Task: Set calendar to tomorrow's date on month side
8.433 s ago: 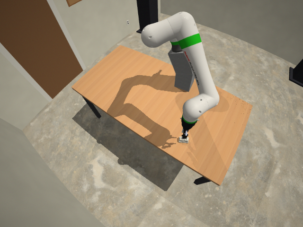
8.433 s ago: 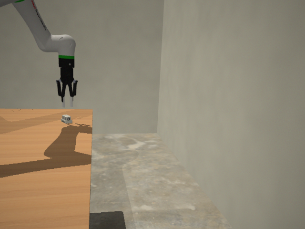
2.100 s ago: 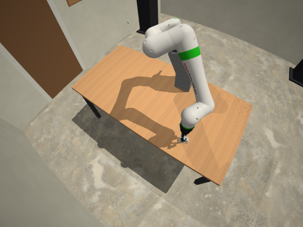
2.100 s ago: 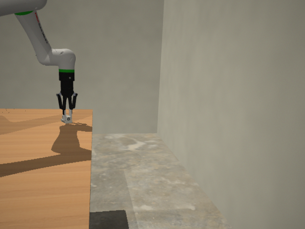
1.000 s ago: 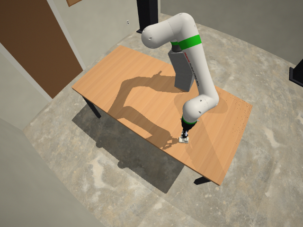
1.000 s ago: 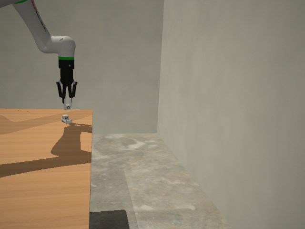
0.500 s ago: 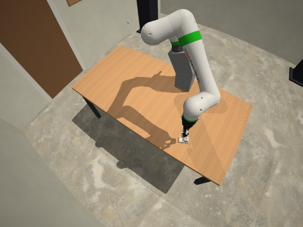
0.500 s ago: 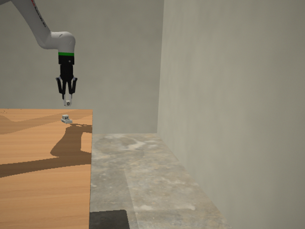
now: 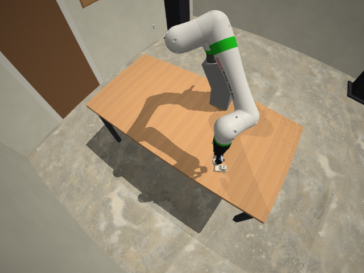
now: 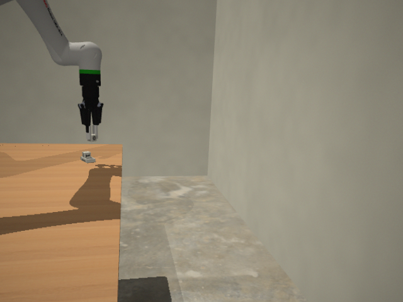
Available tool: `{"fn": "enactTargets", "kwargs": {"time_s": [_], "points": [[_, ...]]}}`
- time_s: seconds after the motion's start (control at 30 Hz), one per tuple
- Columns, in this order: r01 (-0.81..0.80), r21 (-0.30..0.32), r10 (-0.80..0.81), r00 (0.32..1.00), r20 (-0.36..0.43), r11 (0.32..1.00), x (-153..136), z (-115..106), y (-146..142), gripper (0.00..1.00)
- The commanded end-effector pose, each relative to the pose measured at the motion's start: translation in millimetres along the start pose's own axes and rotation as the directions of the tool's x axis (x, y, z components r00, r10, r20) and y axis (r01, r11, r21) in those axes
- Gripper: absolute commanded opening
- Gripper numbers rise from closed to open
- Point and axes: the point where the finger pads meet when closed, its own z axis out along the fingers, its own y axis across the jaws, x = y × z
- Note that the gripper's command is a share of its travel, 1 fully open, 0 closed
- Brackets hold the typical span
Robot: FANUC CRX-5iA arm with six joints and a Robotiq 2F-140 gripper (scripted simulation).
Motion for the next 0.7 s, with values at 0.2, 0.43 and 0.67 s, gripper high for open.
{"fn": "enactTargets", "kwargs": {"time_s": [0.2,0.43,0.67], "points": [[0.34,0.001,-0.34,0.94,0.014,0.941,31.9,2.2,8.8,0.25],[0.534,0.004,-0.534,0.845,0.013,0.846,52.1,3.9,15.7,0.25],[0.674,0.006,-0.674,0.738,0.012,0.738,68.3,5.4,21.9,0.25]]}}
